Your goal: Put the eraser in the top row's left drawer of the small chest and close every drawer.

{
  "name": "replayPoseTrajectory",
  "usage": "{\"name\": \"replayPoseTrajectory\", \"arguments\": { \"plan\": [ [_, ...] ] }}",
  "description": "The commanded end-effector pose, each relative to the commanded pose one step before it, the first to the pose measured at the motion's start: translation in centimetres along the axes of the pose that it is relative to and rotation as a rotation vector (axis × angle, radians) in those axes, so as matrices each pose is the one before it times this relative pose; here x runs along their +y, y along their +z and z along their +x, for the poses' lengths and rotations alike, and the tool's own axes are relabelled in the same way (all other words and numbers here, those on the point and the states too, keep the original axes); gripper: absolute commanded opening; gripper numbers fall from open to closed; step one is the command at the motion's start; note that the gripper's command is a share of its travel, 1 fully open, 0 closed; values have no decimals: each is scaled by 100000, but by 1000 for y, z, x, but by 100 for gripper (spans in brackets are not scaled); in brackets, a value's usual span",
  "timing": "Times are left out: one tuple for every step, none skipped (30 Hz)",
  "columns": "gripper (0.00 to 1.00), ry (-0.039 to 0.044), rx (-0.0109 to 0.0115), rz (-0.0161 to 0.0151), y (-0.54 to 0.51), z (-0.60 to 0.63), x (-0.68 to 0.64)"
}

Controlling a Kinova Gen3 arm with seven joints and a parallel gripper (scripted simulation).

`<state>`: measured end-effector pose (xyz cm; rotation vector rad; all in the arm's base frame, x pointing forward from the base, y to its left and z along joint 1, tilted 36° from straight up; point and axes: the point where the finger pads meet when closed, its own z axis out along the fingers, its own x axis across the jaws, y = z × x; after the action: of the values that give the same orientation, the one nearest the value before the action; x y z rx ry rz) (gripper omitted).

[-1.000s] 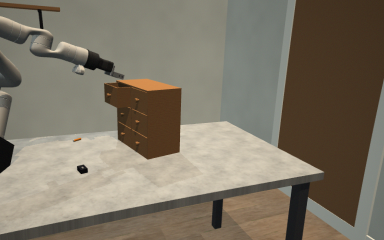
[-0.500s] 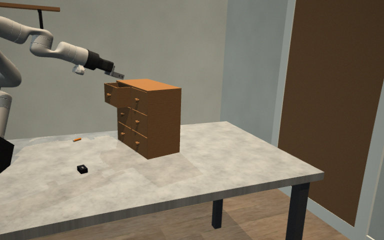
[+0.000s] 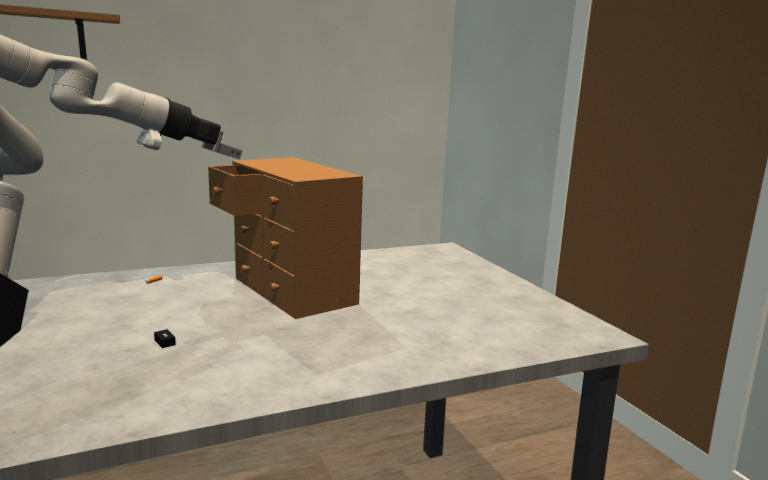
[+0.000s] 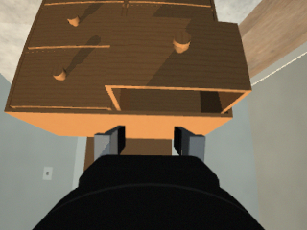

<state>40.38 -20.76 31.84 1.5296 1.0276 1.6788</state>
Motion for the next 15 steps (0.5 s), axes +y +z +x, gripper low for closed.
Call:
{"name": "replayPoseTrajectory", "arguments": {
  "plan": [
    [100,537,-115,55,-1117,-23,-278],
    [100,5,7,0,-283,3,-81],
    [100,6,8,0,-291,3,-82],
    [100,5,9,0,-299,3,-85],
    [100,5,8,0,-308,4,-88],
    [100,6,10,0,-311,3,-87],
    [100,6,9,0,-316,3,-89],
    [100,5,9,0,-321,4,-91],
    [100,0,0,0,0,0,0],
    [100,0,0,0,0,0,0],
    [100,-245,-232,-221,-306,-184,64],
    [100,104,104,88,-331,76,-152],
    [100,124,125,103,-332,93,-164],
    [100,40,44,28,-326,29,-112],
    [100,-27,-21,-27,-322,-20,-72]
  ]
}}
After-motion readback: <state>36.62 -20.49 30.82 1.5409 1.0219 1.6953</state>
